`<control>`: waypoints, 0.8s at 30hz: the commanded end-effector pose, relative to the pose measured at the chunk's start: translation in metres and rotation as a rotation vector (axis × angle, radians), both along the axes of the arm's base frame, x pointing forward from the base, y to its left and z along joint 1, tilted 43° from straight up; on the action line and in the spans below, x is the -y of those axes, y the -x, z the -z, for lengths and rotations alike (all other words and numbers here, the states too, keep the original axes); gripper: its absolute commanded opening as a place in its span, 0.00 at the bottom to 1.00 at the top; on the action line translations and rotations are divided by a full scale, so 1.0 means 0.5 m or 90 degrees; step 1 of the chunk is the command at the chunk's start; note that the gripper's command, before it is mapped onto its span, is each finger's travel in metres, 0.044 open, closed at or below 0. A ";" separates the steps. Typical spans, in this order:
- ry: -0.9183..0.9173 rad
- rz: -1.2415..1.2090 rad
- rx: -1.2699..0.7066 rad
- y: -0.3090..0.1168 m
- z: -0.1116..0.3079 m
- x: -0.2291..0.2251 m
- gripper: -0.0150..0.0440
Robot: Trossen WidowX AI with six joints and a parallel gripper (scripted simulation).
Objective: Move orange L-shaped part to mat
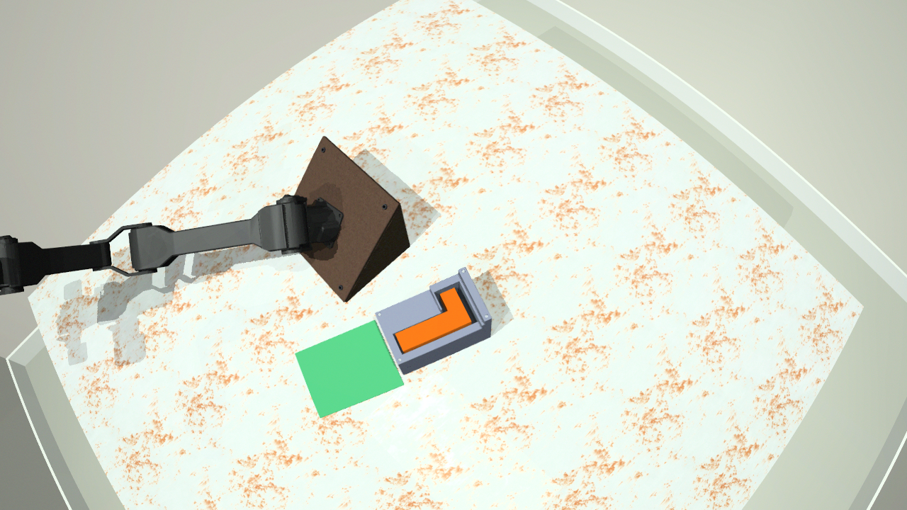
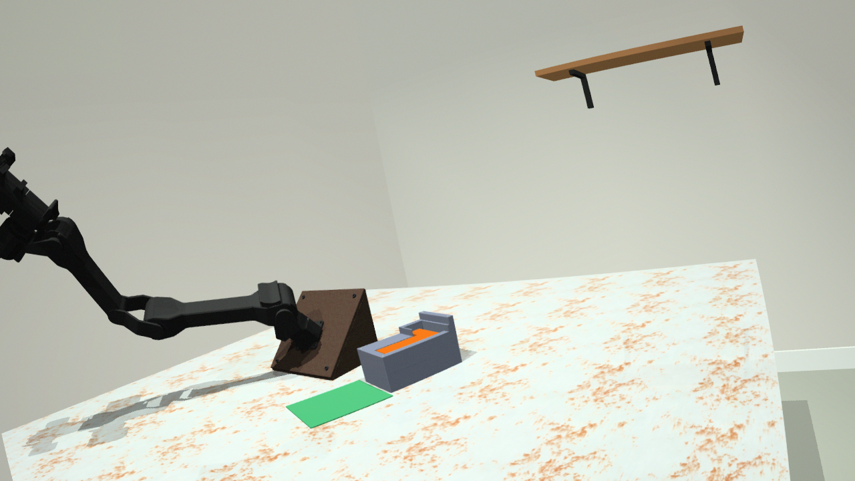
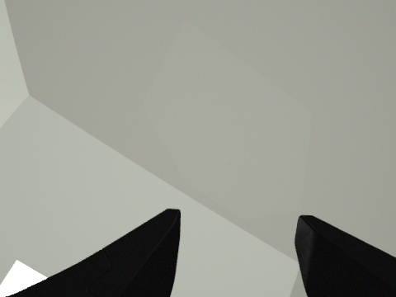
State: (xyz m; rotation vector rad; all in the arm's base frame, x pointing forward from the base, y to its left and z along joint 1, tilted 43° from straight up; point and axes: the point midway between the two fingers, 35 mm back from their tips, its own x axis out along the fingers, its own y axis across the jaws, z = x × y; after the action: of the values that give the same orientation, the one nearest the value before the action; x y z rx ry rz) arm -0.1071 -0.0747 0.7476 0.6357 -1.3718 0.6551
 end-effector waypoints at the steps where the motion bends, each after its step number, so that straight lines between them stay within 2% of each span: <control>1: 0.046 -0.018 -0.109 -0.130 -0.002 -0.079 0.56; 11: 0.134 -0.051 -0.290 -0.357 0.052 -0.226 0.56; 14: 0.145 -0.045 -0.314 -0.387 0.063 -0.245 0.56; 18: 0.179 -0.051 -0.440 -0.518 0.125 -0.317 0.56; 24: 0.223 -0.041 -0.545 -0.634 0.205 -0.384 0.56</control>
State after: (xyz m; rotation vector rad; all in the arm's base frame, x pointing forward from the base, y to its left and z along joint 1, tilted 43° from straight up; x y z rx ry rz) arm 0.1692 0.0941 0.6752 0.5902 -0.5579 0.5894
